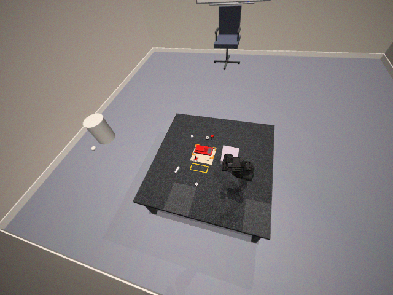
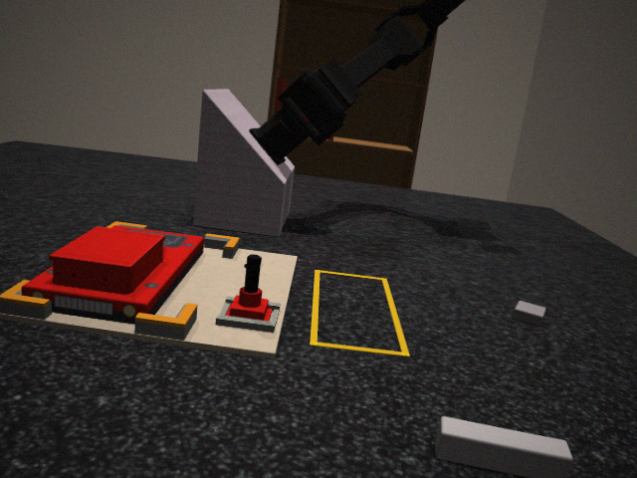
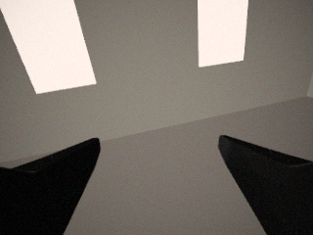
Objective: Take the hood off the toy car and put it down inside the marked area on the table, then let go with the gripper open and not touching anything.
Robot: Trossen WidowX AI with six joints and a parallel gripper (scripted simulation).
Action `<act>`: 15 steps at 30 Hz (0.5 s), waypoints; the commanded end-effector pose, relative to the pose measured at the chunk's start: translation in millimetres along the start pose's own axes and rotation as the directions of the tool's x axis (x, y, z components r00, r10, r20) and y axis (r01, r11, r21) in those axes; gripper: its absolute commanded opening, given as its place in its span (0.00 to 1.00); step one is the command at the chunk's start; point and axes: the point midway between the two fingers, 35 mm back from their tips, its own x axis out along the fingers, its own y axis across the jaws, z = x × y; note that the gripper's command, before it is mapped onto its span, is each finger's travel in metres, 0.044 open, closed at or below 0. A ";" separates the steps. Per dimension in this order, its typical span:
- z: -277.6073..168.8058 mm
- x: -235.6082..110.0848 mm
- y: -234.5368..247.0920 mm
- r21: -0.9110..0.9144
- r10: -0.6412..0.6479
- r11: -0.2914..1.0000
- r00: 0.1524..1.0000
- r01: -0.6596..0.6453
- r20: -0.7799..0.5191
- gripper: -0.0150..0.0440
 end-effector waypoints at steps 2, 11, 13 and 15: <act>3.7 11.1 -59.8 -0.203 -0.109 0.973 0.994 0.107 0.001 1.00; 33.6 22.9 -166.3 -0.506 -0.287 0.816 0.956 0.278 0.062 1.00; 44.4 24.1 -189.5 -0.536 -0.319 0.786 0.945 0.309 0.077 1.00; 52.0 24.5 -207.2 -0.580 -0.356 0.740 0.930 0.339 0.091 1.00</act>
